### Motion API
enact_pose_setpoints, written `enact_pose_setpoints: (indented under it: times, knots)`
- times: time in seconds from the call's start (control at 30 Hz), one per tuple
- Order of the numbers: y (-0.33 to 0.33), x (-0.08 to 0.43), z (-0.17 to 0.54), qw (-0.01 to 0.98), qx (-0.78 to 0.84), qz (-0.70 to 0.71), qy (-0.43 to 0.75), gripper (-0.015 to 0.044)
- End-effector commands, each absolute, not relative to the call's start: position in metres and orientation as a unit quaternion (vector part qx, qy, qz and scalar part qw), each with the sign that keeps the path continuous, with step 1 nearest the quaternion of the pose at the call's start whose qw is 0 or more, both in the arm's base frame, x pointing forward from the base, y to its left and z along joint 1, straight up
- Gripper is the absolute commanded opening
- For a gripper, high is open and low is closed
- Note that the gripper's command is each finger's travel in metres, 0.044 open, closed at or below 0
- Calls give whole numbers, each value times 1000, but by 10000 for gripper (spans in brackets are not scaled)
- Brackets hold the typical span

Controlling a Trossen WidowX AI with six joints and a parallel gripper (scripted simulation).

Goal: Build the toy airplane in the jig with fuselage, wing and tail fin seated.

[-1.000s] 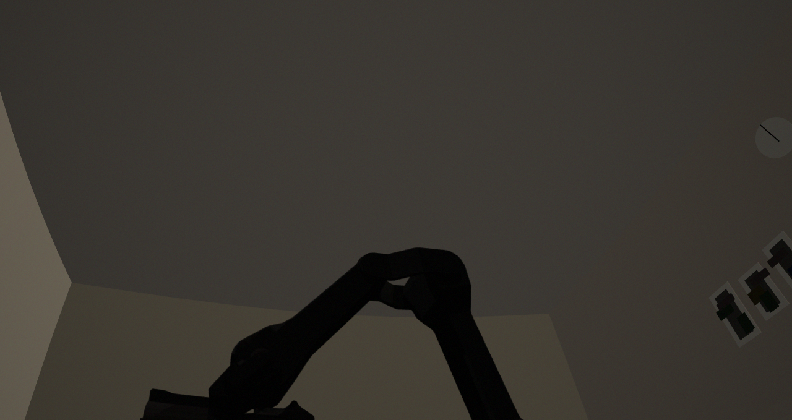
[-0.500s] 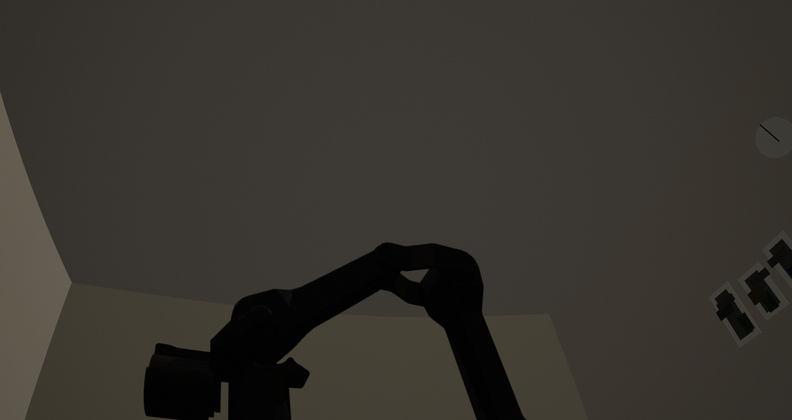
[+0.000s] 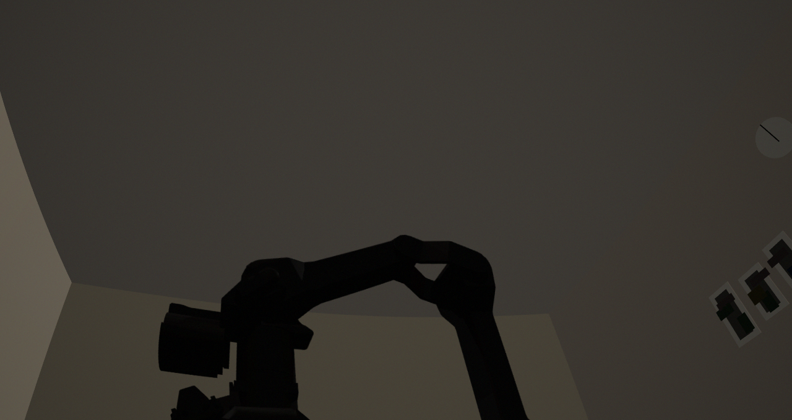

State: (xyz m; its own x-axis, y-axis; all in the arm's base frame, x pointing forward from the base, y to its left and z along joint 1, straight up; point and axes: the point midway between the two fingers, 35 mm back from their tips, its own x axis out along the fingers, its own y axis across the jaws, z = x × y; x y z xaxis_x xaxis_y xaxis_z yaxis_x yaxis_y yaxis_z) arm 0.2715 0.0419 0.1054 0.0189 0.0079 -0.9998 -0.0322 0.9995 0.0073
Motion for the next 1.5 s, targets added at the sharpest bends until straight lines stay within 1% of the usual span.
enact_pose_setpoints:
  times: [0.0,0.73,1.47]
  knots:
    - [39,272,109,715,-12,15,698,0]
    - [-24,283,78,716,-19,18,698,0]
    - [-87,274,47,715,-26,21,699,0]
